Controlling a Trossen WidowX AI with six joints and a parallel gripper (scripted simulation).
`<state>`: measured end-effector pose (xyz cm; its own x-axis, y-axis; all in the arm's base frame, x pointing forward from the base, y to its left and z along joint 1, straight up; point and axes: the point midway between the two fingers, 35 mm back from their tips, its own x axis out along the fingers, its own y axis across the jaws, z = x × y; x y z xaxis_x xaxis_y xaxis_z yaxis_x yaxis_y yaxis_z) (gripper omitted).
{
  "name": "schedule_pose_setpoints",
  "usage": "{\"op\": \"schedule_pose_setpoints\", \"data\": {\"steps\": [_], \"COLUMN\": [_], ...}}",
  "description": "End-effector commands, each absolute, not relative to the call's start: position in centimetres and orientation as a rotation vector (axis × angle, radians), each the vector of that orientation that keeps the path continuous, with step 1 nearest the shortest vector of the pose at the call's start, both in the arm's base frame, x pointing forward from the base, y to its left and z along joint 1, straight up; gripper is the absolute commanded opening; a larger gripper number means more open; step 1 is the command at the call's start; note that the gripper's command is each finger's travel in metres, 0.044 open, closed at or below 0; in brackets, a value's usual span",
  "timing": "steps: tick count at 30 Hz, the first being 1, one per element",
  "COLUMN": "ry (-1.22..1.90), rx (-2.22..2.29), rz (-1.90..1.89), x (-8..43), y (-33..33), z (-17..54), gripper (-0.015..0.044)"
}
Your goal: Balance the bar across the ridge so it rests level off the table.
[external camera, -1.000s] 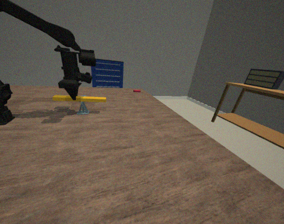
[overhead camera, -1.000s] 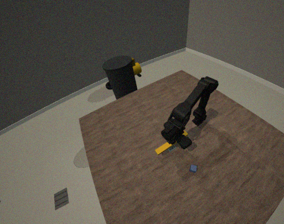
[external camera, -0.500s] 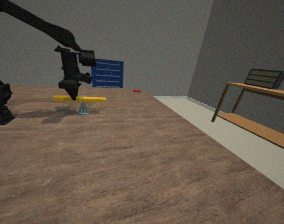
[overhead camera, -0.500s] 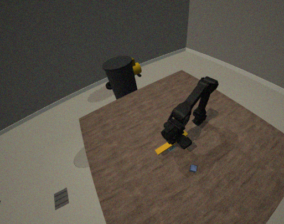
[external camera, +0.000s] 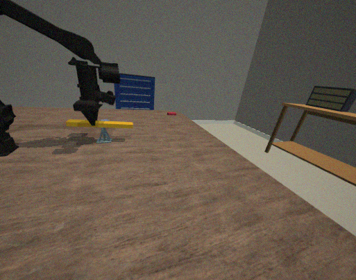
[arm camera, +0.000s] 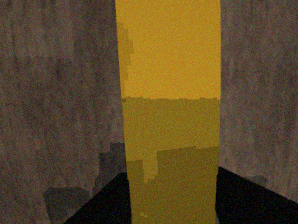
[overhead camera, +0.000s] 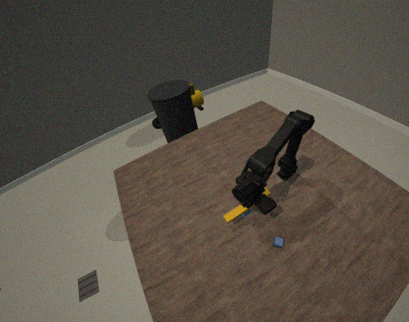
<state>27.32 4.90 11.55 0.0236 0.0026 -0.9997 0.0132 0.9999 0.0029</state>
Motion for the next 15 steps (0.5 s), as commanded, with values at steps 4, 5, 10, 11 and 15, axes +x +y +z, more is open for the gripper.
{"op": "schedule_pose_setpoints", "data": {"steps": [4, 5, 10, 11, 15], "ry": [1.547, 1.547, 1.547, 1.547, 1.547], "rx": [0.016, 0.016, 0.016, 0.016, 0.016], "rz": [-0.009, -0.009, -0.009, -0.009, -0.009], "x": [27.34, 27.34, 27.33, 27.33, 27.32], "y": [4.94, 4.94, 4.93, 4.93, 4.93], "z": [11.45, 11.44, 11.39, 11.39, 11.36], "gripper": [0.0000, 0.0000, 0.0000, 0.0000, 0.0000]}}
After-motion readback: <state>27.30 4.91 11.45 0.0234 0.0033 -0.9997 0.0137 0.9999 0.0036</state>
